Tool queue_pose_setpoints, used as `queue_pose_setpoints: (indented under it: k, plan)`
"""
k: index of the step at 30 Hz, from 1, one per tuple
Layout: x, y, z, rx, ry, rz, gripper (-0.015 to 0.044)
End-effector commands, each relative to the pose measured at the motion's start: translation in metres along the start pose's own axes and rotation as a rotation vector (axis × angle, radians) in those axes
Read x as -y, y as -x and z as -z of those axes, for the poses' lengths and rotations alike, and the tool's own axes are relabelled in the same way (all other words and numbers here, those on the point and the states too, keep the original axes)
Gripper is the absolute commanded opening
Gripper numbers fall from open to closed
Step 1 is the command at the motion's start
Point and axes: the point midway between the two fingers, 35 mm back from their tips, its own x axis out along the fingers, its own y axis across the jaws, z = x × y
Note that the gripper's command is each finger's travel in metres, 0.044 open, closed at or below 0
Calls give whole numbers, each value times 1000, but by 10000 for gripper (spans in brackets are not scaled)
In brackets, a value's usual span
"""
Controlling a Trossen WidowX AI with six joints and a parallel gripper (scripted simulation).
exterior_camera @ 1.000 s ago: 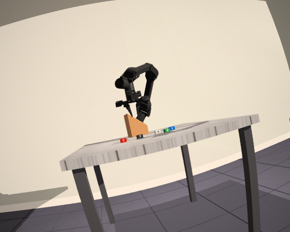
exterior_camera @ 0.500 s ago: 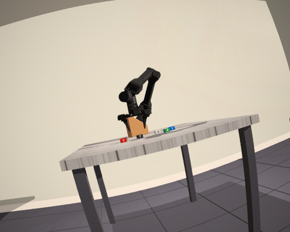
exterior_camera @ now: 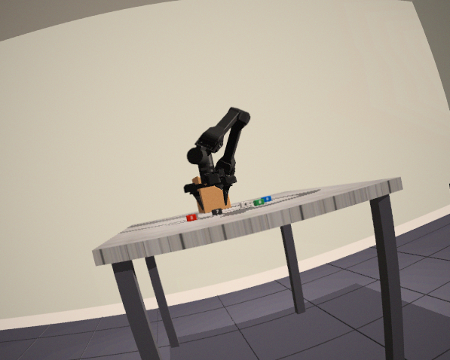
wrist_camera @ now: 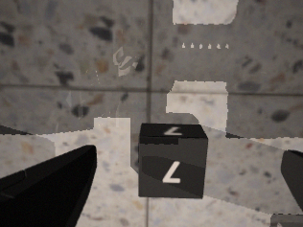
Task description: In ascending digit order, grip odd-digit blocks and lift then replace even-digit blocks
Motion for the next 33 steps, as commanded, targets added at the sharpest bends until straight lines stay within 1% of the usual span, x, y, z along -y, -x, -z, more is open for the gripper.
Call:
queue_pose_setpoints:
  k: [1,7,17,18,33]
  plan:
    - [-1,-12,3,-10,-10,-11,400]
    - [-1,-17,4,-10,-10,-11,400]
    - [-1,-17,4,-10,-10,-11,137]
    - [-1,-17,4,-10,-10,-11,120]
    - [-1,-17,4,-10,-10,-11,120]
